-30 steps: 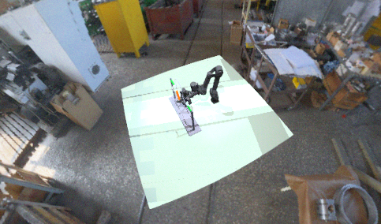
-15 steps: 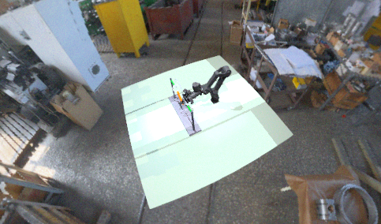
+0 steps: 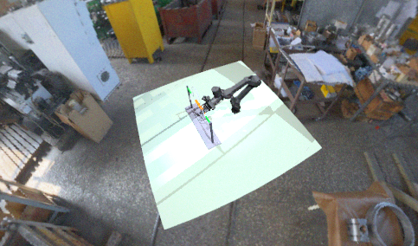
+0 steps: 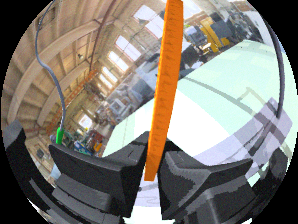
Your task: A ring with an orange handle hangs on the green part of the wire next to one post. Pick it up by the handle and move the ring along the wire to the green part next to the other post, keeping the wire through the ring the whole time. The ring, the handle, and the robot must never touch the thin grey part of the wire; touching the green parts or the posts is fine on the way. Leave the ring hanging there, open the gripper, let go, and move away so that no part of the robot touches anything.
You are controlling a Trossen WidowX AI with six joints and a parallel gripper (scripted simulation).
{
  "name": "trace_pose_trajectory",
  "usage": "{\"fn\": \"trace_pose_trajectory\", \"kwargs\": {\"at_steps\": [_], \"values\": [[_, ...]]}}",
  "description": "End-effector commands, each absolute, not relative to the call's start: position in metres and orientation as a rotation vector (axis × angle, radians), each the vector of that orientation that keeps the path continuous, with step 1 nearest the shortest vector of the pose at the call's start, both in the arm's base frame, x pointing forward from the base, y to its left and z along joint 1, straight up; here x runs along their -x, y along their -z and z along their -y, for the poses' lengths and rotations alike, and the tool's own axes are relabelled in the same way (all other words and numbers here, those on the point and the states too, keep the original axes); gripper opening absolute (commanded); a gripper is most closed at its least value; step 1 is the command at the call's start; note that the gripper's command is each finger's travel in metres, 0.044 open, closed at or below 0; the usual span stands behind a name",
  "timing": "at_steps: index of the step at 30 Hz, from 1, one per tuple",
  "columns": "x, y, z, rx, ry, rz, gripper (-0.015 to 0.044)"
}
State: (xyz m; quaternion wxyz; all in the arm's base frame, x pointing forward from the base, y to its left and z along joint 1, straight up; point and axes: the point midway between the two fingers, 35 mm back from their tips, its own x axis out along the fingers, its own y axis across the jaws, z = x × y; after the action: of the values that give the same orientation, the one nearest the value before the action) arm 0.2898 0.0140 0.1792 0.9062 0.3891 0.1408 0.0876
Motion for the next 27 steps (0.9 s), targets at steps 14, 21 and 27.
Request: {"fn": "trace_pose_trajectory", "kwargs": {"at_steps": [14,21,27], "values": [[-0.263,-0.228,-0.033,-1.082,-0.340,-0.466,-0.0150],[-0.252,-0.248,-0.035,-1.202,-0.426,-0.535,-0.0150],[-0.251,-0.267,-0.039,-1.325,-0.465,-0.532,-0.0150]]}}
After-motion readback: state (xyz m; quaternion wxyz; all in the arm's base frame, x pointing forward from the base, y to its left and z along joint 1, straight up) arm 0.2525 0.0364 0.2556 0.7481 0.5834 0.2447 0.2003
